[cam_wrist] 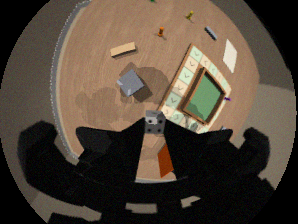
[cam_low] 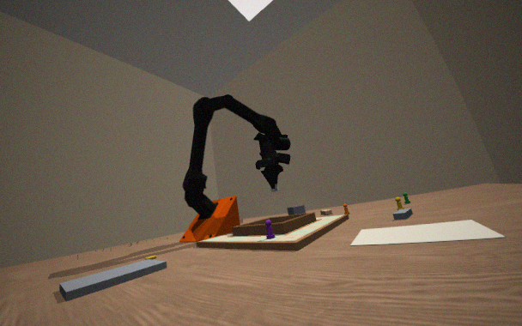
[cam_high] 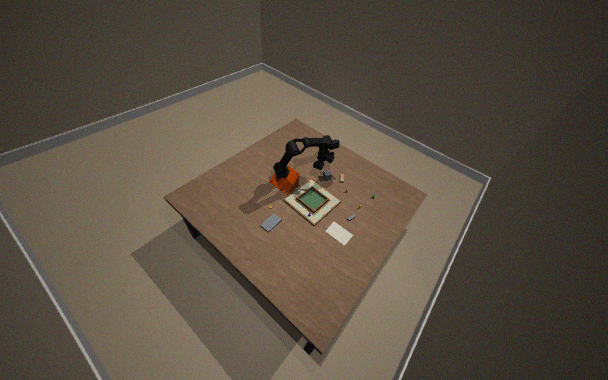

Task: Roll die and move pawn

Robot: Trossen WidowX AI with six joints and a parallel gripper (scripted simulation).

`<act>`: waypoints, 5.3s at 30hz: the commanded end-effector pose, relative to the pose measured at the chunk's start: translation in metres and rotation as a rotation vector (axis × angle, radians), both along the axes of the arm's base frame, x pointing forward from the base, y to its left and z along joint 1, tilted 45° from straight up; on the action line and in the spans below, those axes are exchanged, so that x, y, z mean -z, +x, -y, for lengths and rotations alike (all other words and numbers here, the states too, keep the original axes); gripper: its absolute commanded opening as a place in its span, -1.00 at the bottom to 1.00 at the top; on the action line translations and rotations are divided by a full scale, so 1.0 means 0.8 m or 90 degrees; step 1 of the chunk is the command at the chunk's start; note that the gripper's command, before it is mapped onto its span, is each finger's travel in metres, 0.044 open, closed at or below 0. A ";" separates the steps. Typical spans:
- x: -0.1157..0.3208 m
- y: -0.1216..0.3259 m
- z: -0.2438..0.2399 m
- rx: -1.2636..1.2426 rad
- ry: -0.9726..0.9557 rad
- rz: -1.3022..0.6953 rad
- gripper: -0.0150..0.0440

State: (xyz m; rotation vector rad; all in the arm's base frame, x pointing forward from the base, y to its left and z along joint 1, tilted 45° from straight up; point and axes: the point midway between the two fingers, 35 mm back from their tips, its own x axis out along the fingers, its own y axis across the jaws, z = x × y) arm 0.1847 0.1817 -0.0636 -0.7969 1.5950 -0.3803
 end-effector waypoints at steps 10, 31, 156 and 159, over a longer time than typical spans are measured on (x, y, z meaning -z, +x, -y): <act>-0.033 0.043 0.039 -0.146 0.012 -0.127 -0.49; -0.082 0.093 0.122 -0.382 0.010 -0.340 -0.49; -0.162 0.141 0.234 -0.391 0.043 -0.355 0.56; -0.189 0.168 0.280 -0.220 0.013 -0.200 0.29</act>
